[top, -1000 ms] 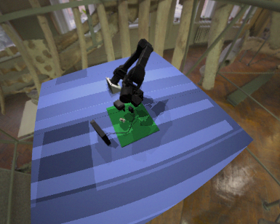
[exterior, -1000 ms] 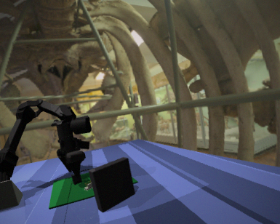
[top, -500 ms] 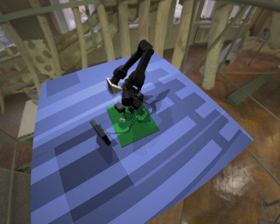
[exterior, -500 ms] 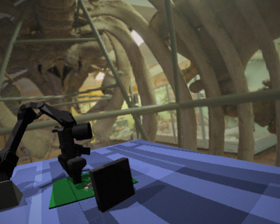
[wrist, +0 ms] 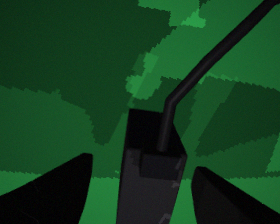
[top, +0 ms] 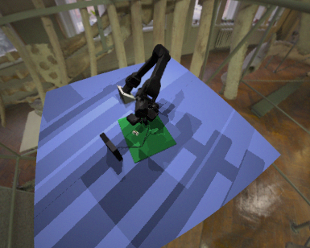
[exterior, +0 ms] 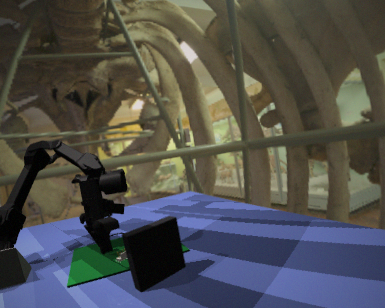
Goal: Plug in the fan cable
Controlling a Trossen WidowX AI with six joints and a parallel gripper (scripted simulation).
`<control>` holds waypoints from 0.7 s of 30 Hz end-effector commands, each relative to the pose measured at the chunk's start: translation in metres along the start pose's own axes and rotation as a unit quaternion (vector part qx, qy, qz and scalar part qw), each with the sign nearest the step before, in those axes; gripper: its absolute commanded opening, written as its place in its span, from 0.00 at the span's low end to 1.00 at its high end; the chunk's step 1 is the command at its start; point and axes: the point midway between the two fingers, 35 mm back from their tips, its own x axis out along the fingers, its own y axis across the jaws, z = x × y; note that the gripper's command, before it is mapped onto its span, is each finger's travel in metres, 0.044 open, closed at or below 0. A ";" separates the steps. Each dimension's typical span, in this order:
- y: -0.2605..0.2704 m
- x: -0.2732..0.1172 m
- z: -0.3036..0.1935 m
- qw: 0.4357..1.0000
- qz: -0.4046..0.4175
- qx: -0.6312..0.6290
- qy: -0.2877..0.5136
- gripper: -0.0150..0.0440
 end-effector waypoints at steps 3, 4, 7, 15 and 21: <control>0.000 0.000 0.000 1.000 0.000 0.000 0.000 0.33; 0.000 0.000 0.000 1.000 0.000 0.000 0.000 0.29; 0.000 0.000 0.000 1.000 0.000 0.000 0.000 0.25; -0.001 -0.050 0.000 1.000 0.000 0.002 -0.001 0.25; -0.018 -0.050 0.007 1.000 0.000 -0.022 -0.001 0.25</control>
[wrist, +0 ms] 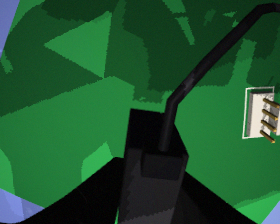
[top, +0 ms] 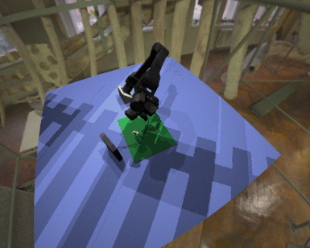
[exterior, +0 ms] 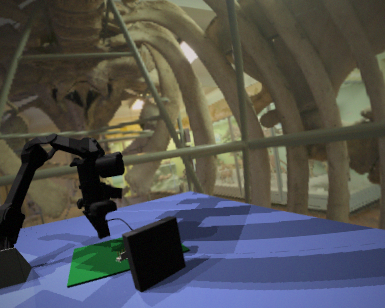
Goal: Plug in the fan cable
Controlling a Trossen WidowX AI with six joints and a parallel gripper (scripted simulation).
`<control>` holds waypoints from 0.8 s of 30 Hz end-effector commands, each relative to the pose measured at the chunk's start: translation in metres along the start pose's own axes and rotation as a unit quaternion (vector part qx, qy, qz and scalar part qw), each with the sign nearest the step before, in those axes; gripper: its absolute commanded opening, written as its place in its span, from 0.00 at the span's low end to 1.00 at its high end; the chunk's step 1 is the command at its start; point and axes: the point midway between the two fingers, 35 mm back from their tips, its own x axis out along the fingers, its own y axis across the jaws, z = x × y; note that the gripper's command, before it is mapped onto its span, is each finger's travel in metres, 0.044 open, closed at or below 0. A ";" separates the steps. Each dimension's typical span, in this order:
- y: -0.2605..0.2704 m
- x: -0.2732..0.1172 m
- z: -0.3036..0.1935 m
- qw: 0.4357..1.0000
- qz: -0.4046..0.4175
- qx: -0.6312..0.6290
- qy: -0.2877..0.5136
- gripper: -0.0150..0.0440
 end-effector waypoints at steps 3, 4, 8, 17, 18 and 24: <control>-0.050 -0.004 0.014 0.998 -0.003 -0.068 0.001 0.25; -0.063 -0.004 0.016 0.996 -0.003 -0.085 0.001 0.25; -0.080 -0.002 0.018 0.994 -0.003 -0.108 0.001 0.25; -0.080 -0.001 0.018 0.994 -0.003 -0.108 0.001 0.25; -0.080 -0.001 0.018 0.994 -0.003 -0.108 0.001 0.25; -0.081 -0.003 0.016 0.994 -0.003 -0.110 0.001 0.25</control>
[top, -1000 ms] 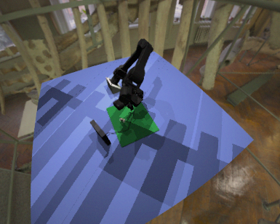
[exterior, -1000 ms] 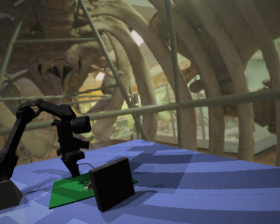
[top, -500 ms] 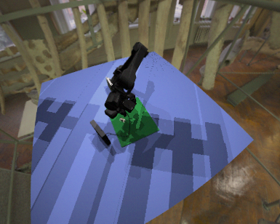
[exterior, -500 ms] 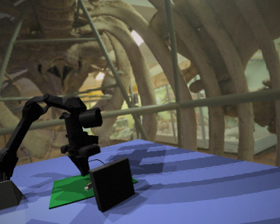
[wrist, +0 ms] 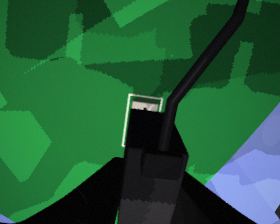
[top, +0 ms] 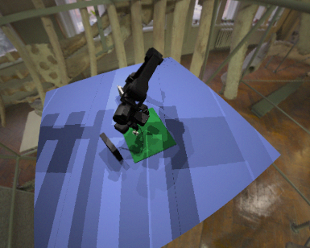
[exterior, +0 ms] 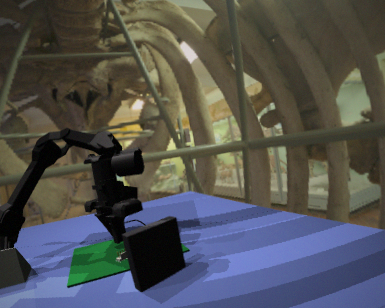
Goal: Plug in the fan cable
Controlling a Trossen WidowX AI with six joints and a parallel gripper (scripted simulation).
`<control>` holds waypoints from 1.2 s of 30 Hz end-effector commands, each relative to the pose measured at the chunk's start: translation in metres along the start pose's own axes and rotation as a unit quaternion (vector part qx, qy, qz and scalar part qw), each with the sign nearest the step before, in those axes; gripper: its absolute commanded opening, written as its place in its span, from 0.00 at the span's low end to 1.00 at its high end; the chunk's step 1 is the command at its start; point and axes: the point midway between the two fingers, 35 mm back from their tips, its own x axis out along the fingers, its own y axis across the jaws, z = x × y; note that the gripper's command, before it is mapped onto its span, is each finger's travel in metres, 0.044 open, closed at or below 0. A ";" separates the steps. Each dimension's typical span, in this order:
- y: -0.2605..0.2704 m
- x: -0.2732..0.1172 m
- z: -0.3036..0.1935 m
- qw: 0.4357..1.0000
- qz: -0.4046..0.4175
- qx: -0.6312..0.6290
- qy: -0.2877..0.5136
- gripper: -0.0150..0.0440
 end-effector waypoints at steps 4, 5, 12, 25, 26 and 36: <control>-0.001 -0.003 -0.006 1.000 -0.001 -0.004 0.002 0.25; -0.001 -0.003 -0.006 1.000 -0.001 -0.004 0.002 0.25; -0.001 -0.003 -0.007 1.000 -0.001 -0.004 0.002 0.25; -0.001 0.019 -0.008 1.000 -0.001 -0.004 0.001 0.25; -0.001 0.019 -0.008 1.000 -0.001 -0.004 0.001 0.25; -0.001 0.019 -0.008 1.000 -0.001 -0.004 0.001 0.25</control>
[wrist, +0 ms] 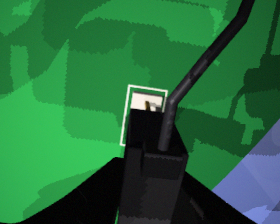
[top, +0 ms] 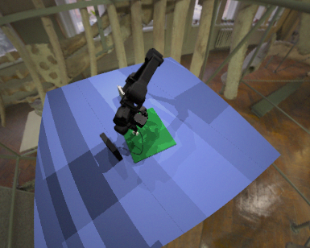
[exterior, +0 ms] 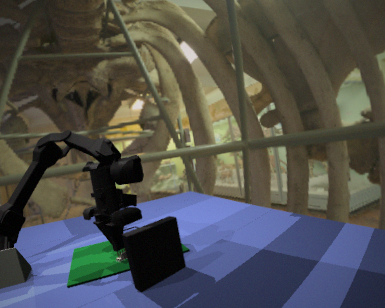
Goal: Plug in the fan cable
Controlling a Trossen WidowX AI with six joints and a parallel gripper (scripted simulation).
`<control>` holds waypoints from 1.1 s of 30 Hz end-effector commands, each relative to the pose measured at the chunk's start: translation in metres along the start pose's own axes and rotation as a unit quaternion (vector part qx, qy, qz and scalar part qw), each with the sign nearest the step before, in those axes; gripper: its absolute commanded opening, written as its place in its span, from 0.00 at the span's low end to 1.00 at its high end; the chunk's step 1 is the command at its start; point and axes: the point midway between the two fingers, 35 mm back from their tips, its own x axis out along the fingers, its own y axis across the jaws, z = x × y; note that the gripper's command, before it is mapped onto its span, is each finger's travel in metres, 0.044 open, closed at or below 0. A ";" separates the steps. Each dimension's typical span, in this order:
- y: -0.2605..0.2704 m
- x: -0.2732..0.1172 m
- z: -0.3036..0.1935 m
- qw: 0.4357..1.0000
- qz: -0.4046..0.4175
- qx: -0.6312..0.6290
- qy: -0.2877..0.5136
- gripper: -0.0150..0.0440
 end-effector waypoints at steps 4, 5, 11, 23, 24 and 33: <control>0.000 0.001 0.002 1.000 0.000 0.004 -0.002 0.25; 0.000 0.001 0.002 1.000 0.000 0.004 -0.002 0.25; 0.000 0.001 0.003 1.000 0.000 0.006 -0.002 0.25; 0.000 0.003 0.003 1.000 0.000 0.005 -0.002 0.25; 0.000 0.003 0.002 1.000 0.000 0.005 -0.002 0.25; 0.000 0.005 0.002 1.000 0.000 0.005 -0.002 0.25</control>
